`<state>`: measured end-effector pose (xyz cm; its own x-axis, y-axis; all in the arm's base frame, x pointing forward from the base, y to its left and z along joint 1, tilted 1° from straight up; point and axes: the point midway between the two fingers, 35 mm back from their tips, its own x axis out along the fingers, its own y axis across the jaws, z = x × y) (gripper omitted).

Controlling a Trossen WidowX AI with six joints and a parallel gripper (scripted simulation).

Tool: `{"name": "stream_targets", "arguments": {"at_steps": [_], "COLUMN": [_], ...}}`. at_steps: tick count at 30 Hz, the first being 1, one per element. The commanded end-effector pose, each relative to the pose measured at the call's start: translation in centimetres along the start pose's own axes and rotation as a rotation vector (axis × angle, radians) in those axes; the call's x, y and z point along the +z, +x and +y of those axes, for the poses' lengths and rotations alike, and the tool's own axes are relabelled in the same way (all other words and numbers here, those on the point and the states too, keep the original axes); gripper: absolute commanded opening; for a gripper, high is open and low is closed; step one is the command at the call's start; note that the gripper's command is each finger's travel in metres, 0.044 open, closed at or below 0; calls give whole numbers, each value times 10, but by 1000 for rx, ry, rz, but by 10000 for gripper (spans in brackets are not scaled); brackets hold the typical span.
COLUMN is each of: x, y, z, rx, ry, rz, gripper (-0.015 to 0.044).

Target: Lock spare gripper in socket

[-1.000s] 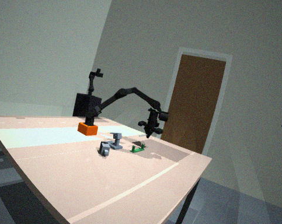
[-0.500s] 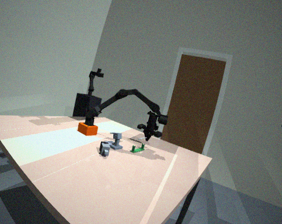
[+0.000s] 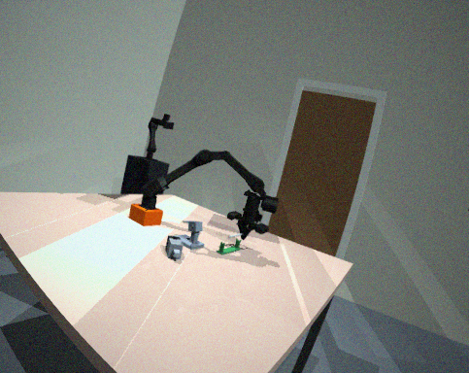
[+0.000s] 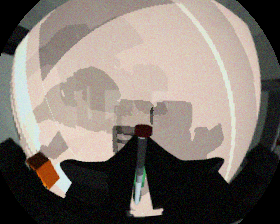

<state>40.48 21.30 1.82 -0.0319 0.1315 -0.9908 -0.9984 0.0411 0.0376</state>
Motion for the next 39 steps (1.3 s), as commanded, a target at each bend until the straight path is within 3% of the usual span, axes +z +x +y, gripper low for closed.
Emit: {"name": "stream_targets", "arguments": {"at_steps": [1,29,36,39], "x": [0,-2,-2,-2], "y": [6,18,18,18], "z": [0,-1,-1,-1], "rx": [0,1,2,2], "ry": [-6,-6,0,0], "rz": [0,1,1,1], "gripper": [0,0,184,200]}}
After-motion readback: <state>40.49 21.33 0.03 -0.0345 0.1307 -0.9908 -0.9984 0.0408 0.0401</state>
